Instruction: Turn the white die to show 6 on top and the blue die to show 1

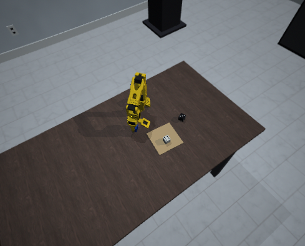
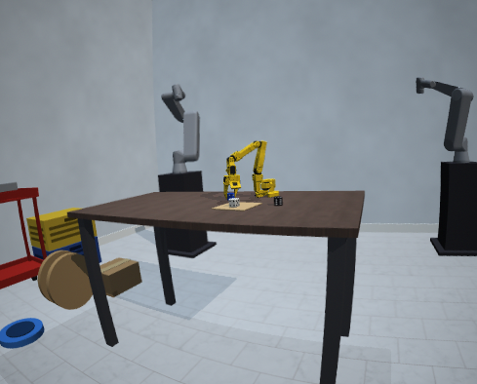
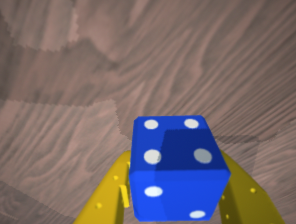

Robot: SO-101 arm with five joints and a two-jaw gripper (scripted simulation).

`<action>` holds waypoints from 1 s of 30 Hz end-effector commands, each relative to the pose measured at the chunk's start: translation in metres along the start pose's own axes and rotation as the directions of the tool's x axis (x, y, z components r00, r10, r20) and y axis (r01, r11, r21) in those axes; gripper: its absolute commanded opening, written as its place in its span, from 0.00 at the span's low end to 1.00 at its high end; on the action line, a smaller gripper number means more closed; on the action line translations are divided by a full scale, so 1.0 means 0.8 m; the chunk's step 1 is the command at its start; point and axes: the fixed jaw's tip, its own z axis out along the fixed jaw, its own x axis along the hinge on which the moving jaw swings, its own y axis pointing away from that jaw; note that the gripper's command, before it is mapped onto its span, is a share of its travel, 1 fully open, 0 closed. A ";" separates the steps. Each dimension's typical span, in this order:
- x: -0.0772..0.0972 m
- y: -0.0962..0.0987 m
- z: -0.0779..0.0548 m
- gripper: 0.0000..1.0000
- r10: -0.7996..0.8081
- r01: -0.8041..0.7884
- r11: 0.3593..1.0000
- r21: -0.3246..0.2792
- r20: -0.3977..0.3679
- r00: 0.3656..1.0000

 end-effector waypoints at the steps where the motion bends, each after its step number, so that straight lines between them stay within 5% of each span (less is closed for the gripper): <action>1: 0.002 -0.002 -0.001 0.00 0.003 -0.004 1.000 0.014 0.001 1.000; 16: 0.002 -0.002 0.000 0.00 0.003 -0.004 1.000 0.014 0.001 1.000; 30: 0.002 -0.002 0.000 0.17 0.003 -0.004 1.000 0.014 0.001 1.000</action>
